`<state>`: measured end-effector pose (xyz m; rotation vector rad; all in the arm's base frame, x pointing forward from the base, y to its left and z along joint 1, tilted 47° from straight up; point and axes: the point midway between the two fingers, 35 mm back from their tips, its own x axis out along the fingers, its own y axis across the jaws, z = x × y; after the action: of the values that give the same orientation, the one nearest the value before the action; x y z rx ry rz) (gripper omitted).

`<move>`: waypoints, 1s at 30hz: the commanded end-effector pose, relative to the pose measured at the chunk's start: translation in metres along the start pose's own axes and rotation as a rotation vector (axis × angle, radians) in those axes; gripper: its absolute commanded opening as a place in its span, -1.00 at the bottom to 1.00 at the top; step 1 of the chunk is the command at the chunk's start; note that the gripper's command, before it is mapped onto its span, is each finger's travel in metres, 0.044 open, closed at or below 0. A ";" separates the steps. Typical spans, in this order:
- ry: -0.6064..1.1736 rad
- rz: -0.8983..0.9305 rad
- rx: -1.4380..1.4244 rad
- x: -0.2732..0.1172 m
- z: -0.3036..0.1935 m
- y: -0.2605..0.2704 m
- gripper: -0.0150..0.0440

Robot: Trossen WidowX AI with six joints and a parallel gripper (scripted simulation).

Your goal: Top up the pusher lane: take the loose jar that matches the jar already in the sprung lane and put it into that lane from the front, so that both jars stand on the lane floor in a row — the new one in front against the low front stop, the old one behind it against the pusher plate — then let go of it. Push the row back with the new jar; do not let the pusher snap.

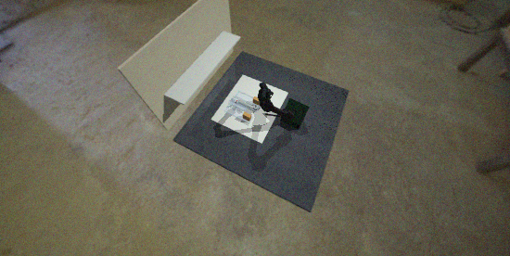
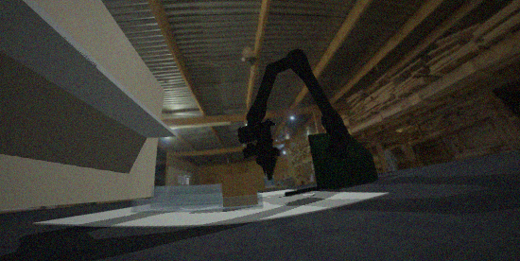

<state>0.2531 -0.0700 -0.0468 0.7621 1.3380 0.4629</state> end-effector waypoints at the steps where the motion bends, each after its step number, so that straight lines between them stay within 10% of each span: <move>1: -0.004 -0.010 -0.006 -0.027 0.002 -0.003 -0.49; 10: -0.002 -0.004 -0.007 -0.079 -0.002 -0.002 -0.49; 30: -0.005 -0.005 0.014 -0.034 0.030 0.069 -0.49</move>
<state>0.2770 -0.0682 0.0228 0.7582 1.3429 0.4449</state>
